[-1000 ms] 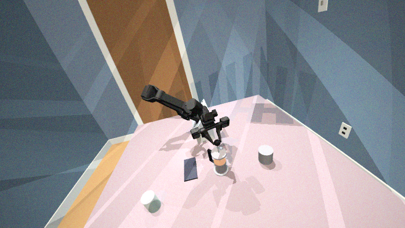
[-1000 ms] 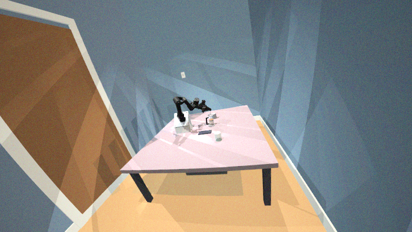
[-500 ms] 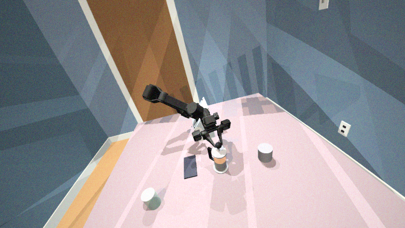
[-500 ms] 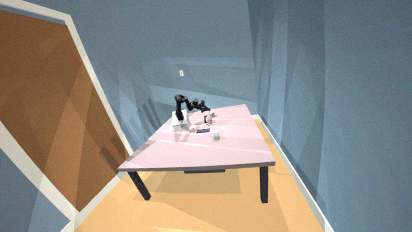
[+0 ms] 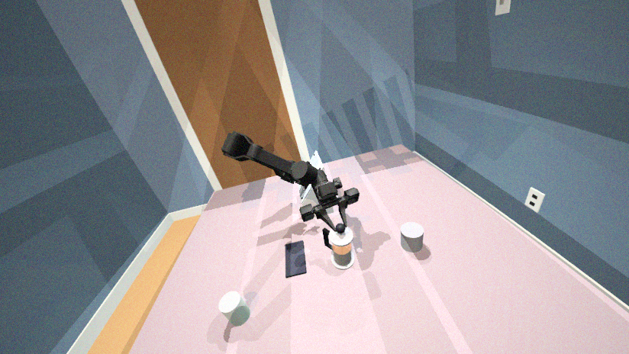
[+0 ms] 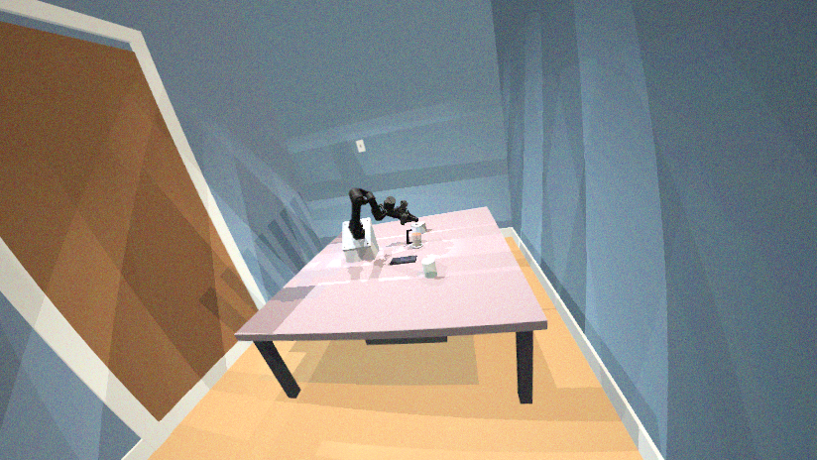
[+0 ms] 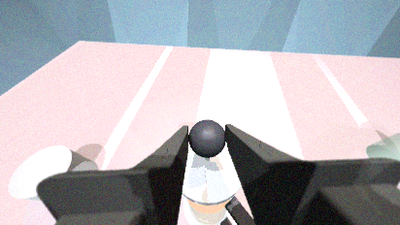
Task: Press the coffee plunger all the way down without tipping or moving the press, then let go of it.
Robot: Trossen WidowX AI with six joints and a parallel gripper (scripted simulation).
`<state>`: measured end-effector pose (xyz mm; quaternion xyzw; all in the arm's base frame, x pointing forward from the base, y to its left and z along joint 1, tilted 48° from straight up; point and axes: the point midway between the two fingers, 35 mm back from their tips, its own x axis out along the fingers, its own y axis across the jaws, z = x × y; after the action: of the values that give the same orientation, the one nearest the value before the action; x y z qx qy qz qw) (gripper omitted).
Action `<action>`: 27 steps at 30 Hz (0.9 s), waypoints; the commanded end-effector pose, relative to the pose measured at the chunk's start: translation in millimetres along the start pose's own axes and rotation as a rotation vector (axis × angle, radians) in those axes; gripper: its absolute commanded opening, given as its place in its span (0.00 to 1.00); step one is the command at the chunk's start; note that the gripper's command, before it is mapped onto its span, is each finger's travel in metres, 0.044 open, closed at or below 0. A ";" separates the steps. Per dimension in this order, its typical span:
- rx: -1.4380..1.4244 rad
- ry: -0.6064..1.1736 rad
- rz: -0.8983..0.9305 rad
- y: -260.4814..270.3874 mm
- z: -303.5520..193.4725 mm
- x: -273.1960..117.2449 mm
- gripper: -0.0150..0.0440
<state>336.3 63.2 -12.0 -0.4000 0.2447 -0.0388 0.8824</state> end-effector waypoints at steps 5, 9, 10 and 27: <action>-0.017 0.026 -0.008 0.2 -5.7 3.7 0.45; -0.016 0.026 -0.007 0.4 -5.0 3.8 0.45; -0.016 0.026 -0.008 0.5 -5.1 4.2 0.45; -0.006 0.010 -0.003 1.0 -0.1 3.8 0.45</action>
<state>339.5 62.9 -14.2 -0.4027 0.2480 -0.0416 0.8801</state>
